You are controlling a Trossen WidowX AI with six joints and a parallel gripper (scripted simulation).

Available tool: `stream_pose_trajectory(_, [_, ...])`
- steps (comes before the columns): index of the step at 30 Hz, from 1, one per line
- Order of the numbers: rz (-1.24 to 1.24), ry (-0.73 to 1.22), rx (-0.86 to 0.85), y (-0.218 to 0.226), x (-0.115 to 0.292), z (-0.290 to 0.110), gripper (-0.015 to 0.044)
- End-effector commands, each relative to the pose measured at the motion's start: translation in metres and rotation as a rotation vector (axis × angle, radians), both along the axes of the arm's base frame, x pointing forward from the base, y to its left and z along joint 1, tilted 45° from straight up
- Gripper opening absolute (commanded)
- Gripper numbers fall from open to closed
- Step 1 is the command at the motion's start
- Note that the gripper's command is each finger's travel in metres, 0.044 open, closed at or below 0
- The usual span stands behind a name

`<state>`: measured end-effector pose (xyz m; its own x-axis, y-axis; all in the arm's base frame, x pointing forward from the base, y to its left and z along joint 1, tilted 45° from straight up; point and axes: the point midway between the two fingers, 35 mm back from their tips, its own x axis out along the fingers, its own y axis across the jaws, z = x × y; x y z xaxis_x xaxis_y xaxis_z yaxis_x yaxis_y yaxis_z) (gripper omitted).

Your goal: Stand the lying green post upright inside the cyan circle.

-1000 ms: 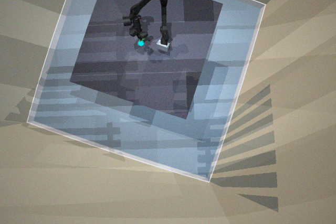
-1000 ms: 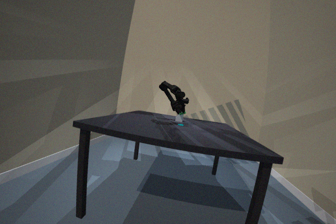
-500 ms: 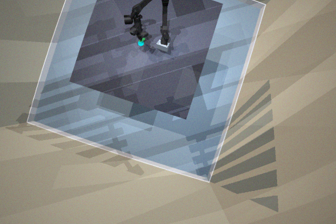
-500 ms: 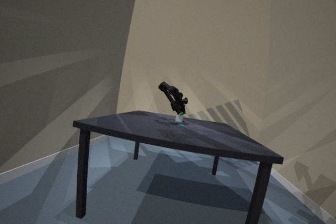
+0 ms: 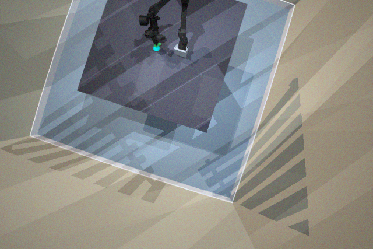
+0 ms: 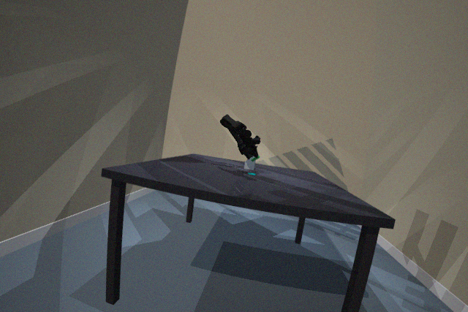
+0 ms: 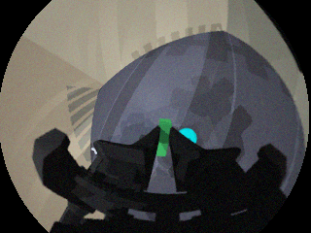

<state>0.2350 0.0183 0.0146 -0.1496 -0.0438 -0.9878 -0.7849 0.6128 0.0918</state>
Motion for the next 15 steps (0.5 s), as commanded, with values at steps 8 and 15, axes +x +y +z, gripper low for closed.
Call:
stream_pose_trajectory(8, [0.005, -0.044, 0.079, 0.0000, -0.0005, 0.0009, 0.0023])
stream_pose_trajectory(15, [0.009, -0.072, 0.123, -0.0001, -0.0003, 0.0013, 0.0023])
